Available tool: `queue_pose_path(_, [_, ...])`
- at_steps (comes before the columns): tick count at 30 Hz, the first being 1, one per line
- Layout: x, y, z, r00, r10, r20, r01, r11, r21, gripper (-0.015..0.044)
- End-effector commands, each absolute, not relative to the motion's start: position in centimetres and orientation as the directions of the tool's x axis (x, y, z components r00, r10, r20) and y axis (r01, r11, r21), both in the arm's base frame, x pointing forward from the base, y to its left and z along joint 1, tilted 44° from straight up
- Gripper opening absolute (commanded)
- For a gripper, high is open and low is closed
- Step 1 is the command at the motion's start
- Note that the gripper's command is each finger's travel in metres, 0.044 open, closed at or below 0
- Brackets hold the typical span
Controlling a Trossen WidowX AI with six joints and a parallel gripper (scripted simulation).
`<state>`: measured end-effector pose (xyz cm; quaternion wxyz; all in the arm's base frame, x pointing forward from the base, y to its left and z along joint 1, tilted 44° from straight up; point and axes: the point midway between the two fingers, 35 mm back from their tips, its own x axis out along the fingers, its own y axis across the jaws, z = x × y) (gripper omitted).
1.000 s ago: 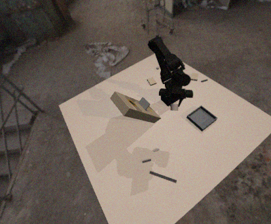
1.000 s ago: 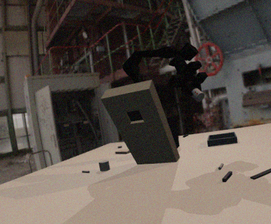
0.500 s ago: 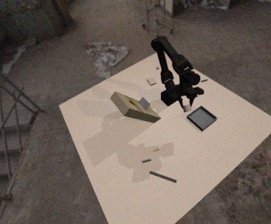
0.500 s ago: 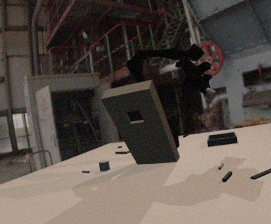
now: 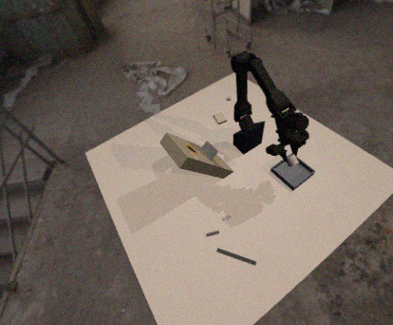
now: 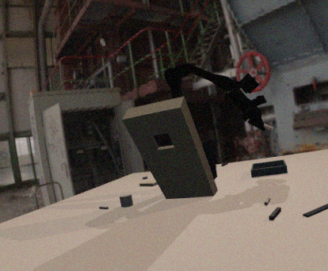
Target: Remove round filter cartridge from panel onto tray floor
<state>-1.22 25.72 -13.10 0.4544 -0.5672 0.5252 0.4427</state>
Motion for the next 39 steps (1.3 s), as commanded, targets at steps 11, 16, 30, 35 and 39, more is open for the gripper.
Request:
queue_pose_path(11, [-7.4, 19.6, -17.3, -0.090, -0.227, -0.970, -0.958, -0.248, 0.147, 0.0000])
queue_pose_path(16, [-7.4, 19.4, -17.5, -0.090, -0.227, -0.970, -0.958, -0.248, 0.147, 0.0000])
queue_pose_path(30, [-7.1, 15.8, -21.7, -0.091, -0.228, -0.969, -0.958, -0.248, 0.148, 0.0000])
queue_pose_path(35, [-7.0, 14.5, -22.8, -0.091, -0.228, -0.969, -0.958, -0.247, 0.148, 0.0000])
queue_pose_path(39, [-6.9, 14.7, -22.5, -0.084, -0.235, -0.968, -0.957, -0.252, 0.144, 0.0052])
